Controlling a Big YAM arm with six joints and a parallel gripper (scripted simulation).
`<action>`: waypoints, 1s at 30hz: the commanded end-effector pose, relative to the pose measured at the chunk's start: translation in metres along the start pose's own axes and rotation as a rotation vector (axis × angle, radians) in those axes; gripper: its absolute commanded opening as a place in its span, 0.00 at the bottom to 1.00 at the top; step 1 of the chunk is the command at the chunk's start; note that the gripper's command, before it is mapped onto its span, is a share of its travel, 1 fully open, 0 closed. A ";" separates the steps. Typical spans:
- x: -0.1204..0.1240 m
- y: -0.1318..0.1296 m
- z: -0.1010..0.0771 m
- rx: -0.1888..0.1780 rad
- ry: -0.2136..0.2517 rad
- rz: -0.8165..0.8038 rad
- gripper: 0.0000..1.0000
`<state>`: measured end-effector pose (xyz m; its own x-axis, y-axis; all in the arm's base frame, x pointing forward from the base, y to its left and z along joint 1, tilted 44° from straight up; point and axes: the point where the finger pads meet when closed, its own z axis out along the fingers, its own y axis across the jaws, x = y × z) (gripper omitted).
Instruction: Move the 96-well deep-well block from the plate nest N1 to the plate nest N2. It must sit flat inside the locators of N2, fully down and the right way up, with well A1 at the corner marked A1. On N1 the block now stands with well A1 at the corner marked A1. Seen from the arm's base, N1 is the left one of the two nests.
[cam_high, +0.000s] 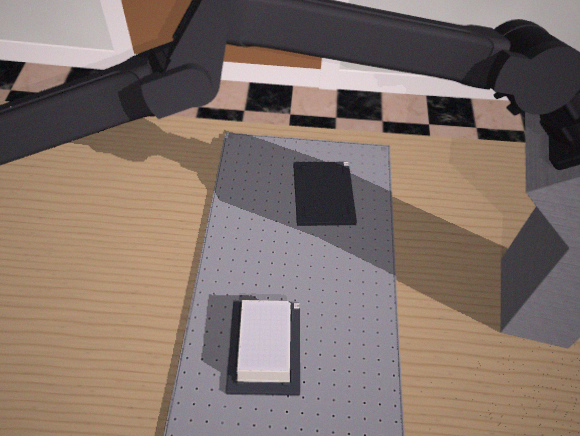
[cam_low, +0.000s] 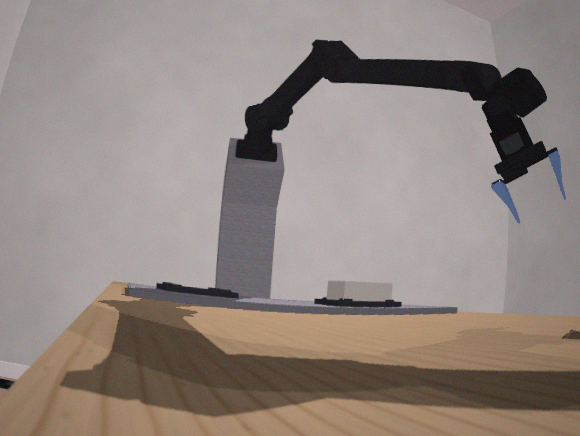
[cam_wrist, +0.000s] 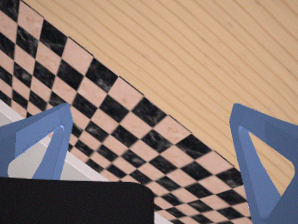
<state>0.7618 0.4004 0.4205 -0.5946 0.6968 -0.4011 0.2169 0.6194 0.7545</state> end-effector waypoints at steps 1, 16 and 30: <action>-0.002 0.009 -0.009 -0.016 -0.005 -0.001 1.00; -0.002 0.009 -0.009 -0.016 -0.005 -0.001 1.00; 0.033 -0.013 -0.013 -0.009 -0.036 0.113 1.00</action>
<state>0.7512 0.3995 0.3675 -0.5505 0.7597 -0.3461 0.3136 0.5723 0.7577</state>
